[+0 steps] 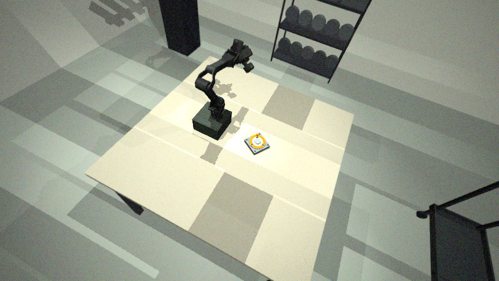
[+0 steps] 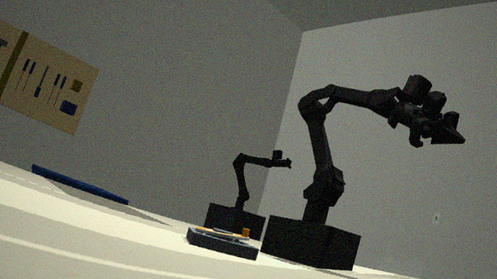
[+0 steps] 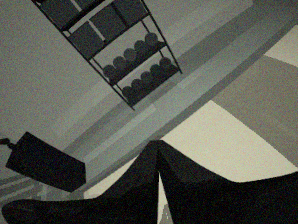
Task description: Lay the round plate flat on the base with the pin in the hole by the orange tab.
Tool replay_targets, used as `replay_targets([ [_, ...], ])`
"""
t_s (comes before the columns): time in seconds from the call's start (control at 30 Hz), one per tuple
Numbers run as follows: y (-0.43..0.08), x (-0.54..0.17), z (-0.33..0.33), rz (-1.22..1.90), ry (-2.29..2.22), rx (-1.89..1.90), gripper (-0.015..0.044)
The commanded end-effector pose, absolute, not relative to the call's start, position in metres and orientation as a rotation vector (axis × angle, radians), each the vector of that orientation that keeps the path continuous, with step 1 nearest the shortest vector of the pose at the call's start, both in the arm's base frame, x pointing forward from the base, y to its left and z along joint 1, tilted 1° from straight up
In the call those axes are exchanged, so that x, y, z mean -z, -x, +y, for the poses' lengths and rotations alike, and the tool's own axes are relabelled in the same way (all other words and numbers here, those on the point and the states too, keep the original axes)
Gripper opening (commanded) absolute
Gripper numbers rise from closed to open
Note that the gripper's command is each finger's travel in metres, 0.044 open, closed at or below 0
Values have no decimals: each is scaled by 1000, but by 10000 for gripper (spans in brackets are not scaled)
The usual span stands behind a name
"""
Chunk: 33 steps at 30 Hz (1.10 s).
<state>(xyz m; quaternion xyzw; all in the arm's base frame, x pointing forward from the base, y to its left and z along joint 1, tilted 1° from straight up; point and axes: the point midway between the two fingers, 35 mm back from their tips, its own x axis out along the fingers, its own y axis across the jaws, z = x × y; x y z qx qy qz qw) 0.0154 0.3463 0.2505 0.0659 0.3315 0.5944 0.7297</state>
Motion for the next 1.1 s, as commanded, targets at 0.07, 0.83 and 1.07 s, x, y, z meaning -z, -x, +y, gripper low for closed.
replay_targets([
  [0.07,-86,-215,344,784,-50,-1082,0],
  [0.83,-290,-54,126,1377,75,-164,0],
  [1.07,-294,-28,59,1561,5,-2,0],
])
